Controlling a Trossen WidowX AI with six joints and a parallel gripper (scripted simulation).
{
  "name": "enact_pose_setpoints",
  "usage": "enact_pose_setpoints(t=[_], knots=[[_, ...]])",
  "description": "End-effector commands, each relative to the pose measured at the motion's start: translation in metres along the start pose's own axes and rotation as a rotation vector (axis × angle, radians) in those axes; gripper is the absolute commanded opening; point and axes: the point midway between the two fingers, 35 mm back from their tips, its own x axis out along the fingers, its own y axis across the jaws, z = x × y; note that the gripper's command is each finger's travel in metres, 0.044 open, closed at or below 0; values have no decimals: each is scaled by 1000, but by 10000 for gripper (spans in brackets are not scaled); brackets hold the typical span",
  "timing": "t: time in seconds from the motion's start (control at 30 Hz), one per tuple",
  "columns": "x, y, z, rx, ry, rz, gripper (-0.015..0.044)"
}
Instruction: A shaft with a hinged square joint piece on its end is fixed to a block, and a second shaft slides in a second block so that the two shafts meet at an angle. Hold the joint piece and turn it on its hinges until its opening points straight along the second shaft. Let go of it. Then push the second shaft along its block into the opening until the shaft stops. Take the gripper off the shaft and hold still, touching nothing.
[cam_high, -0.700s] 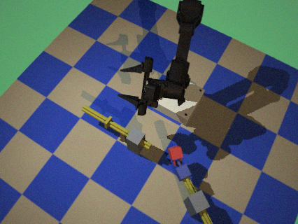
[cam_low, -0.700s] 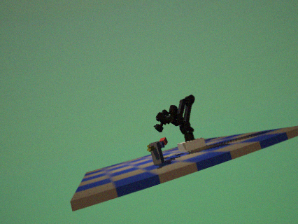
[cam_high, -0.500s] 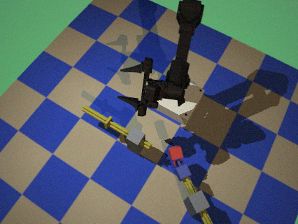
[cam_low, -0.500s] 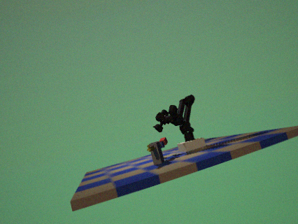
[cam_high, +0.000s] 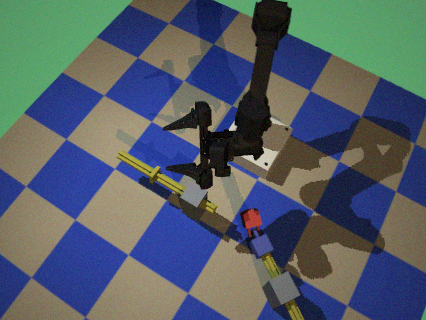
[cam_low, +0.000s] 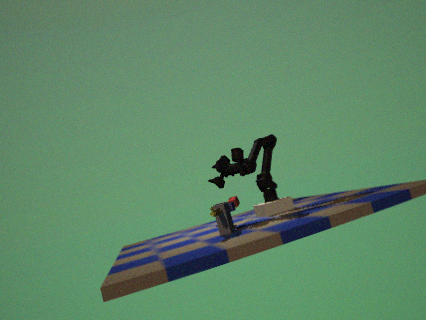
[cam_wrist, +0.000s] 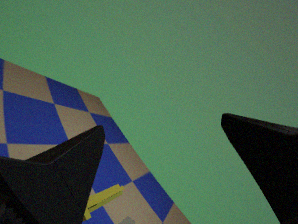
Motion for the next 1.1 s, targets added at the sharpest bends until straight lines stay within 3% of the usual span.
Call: enact_pose_setpoints(t=[0.0, 0.53, 1.07], knots=[[3, 13, 16, -10, -41, 65, 440], [2, 66, 57, -32, -107, 387, 440], [-21, 106, 63, -30, 9, 753, 440]])
